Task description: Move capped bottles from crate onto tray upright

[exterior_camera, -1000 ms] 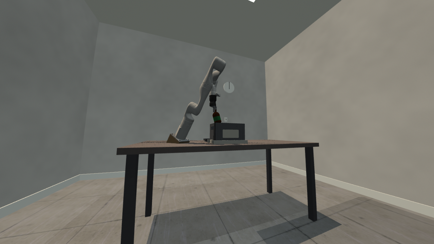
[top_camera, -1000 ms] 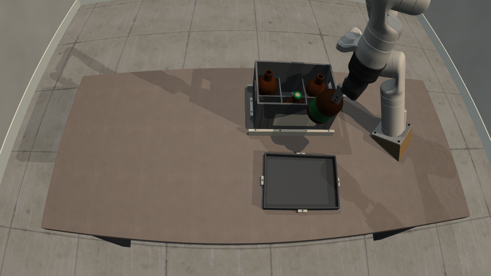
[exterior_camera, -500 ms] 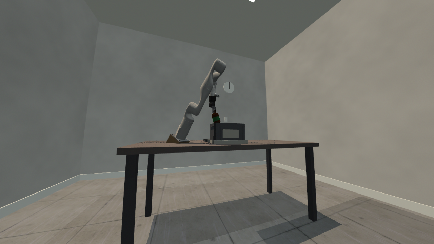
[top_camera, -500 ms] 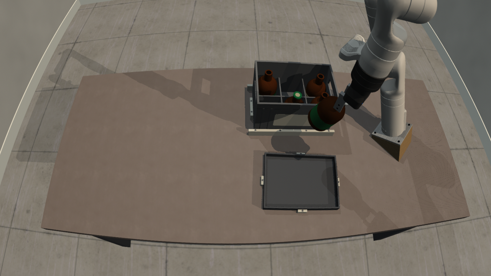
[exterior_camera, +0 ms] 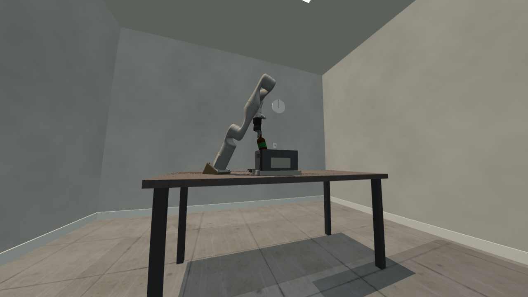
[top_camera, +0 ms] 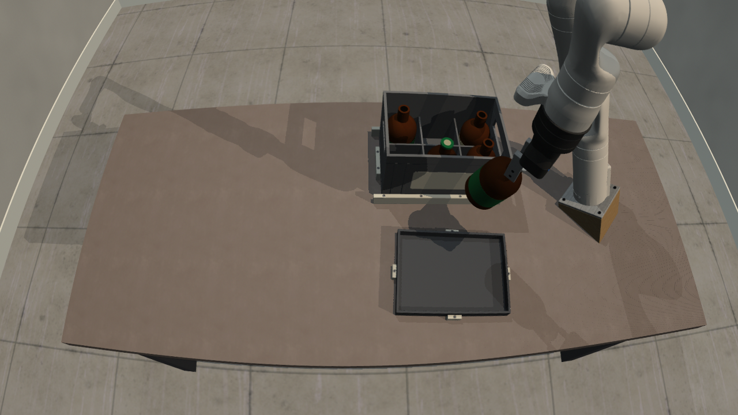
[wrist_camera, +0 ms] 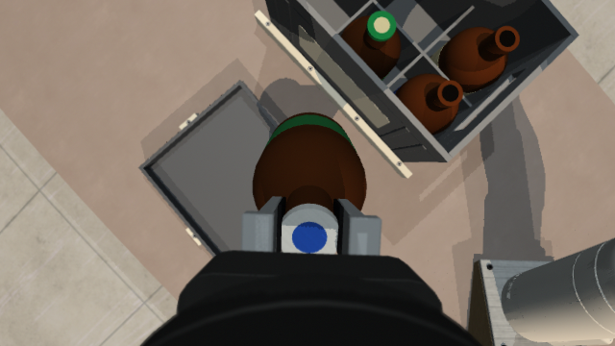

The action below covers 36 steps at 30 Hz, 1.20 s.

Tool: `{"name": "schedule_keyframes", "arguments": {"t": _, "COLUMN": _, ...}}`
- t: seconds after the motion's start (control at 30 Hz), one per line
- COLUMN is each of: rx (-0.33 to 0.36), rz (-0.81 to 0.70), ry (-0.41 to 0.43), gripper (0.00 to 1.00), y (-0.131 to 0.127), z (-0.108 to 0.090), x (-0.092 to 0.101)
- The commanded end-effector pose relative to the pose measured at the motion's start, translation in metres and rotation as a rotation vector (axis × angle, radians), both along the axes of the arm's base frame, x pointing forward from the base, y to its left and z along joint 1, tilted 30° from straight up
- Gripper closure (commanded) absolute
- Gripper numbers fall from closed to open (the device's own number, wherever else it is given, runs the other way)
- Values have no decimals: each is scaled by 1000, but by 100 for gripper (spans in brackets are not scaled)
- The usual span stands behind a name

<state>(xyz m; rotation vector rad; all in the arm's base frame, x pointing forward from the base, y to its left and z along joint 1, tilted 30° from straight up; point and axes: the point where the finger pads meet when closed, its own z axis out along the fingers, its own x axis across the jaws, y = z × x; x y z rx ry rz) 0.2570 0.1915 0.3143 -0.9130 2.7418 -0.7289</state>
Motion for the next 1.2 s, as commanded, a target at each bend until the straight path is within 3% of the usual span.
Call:
{"name": "schedule_keyframes", "arguments": {"t": 0.0, "rx": 1, "rz": 1, "ry": -1, "gripper": 100, "y": 3, "z": -1, "x": 0}}
{"name": "schedule_keyframes", "arguments": {"t": 1.17, "rx": 0, "rz": 1, "ry": 0, "gripper": 100, "y": 53, "z": -20, "x": 10}}
